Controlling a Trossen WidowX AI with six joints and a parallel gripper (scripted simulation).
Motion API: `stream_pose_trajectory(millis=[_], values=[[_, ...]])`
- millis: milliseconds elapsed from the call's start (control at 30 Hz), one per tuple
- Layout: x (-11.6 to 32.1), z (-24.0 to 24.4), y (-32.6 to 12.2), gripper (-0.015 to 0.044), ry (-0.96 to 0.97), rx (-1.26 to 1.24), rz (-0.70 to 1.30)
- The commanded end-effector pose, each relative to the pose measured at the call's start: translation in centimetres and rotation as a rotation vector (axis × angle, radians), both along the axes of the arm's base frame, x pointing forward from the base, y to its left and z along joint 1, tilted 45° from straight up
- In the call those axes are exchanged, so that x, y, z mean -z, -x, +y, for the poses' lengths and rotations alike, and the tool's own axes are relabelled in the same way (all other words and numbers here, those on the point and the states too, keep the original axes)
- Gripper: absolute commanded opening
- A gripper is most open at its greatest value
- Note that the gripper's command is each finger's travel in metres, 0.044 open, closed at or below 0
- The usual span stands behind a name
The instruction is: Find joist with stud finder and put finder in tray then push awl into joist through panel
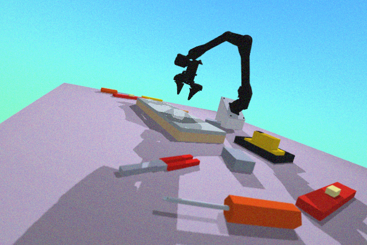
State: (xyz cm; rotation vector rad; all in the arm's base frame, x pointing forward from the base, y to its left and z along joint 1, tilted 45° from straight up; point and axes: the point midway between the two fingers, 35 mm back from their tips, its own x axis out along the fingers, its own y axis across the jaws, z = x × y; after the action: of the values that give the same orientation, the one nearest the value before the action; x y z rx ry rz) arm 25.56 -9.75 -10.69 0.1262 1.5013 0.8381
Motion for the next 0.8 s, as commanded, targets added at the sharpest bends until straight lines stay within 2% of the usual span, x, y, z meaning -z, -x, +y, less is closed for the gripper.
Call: stream_pose_trajectory(millis=[0, 100, 167, 767], values=[[3.9, -2.3, 3.9, 0.044, -0.034, 0.075, 0.099], [6.8, -3.5, 7.5, 0.044, -0.082, 0.119, 0.177], [7.5, -3.6, 8.4, 0.044, -0.096, 0.129, 0.194], [8.2, -3.1, 8.0, 0.044, -0.096, 0.129, 0.194]])
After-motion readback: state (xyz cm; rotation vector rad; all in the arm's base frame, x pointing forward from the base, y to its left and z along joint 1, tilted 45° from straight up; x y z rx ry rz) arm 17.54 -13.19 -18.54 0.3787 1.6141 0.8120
